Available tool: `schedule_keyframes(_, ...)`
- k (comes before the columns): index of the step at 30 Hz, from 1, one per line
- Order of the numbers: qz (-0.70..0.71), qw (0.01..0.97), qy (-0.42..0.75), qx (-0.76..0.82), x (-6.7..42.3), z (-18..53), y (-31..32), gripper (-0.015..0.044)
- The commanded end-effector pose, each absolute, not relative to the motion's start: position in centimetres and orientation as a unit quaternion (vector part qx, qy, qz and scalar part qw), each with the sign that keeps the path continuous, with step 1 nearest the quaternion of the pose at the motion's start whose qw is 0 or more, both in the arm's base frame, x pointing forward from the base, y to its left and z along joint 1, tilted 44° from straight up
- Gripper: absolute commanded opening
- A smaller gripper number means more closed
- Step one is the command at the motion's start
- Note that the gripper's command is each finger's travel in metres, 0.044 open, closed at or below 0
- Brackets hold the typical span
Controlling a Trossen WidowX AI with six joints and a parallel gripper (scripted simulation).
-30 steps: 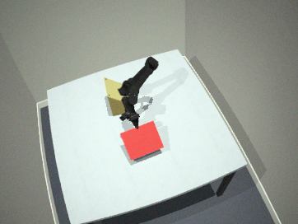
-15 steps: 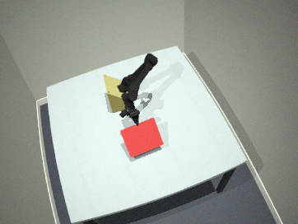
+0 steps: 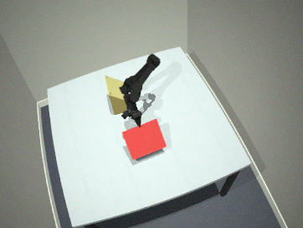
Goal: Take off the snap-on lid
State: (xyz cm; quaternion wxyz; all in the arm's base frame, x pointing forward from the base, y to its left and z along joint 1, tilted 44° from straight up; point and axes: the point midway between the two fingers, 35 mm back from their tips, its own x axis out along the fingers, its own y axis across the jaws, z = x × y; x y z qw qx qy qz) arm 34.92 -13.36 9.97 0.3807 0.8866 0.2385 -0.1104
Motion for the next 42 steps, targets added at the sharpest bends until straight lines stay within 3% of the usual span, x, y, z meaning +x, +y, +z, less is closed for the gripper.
schedule_keyframes(1,-0.105,0.388,0.234,0.885,35.0,10.9,-14.1,0.0)
schedule_keyframes(23,-0.106,0.388,0.234,0.885,34.6,12.7,-15.8,0.0)
schedule_keyframes(42,-0.105,0.387,0.234,0.885,34.0,14.5,-12.6,0.0)
